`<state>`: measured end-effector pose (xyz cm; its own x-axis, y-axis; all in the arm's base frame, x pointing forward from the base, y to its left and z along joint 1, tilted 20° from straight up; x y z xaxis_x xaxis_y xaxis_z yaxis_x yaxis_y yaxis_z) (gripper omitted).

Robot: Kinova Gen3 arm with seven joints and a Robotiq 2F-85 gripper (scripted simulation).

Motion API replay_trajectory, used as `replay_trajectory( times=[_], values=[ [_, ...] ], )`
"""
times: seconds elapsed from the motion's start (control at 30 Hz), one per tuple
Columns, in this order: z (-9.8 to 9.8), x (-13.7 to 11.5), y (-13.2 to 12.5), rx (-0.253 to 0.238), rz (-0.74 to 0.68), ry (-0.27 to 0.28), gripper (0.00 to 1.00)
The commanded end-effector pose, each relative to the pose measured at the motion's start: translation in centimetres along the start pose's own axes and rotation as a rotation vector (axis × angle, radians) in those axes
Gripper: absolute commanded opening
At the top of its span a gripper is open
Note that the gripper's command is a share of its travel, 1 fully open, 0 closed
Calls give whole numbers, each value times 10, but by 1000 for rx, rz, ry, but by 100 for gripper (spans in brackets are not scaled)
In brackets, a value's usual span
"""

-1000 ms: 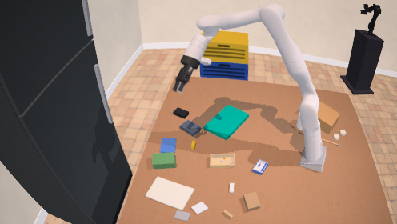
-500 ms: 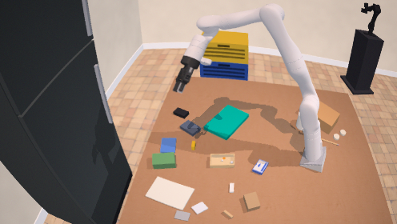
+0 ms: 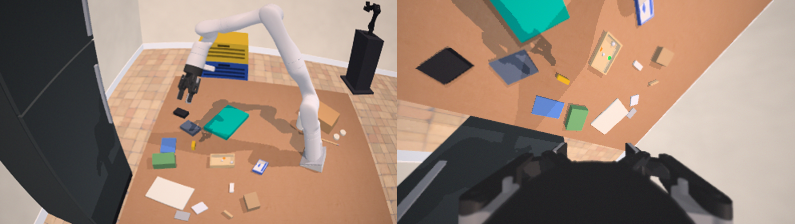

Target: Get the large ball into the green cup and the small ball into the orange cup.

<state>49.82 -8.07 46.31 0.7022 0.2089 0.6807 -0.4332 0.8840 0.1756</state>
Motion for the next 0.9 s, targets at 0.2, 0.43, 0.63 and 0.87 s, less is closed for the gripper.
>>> replay_trajectory(
  times=[0.2, 0.43, 0.63, 0.87],
  values=[
    [-42, -49, 9, -7, 302, 171, 100],
    [-65, -86, 13, 5, 565, 300, 100],
    [-89, -128, 16, 55, 943, 457, 100],
    [-110, -167, 20, 158, 1423, 615, 100]
  ],
)
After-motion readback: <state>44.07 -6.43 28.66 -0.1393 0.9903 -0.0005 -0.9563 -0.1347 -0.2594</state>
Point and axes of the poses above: the point where the finger pads meet when closed, its own z axis back along the fingers, its own y axis across the jaws, x = y × z, the point moved 2 cm from there along z, back along the fingers, and after that the axes turned 7 degrees about -z, right-handed, at the moved point
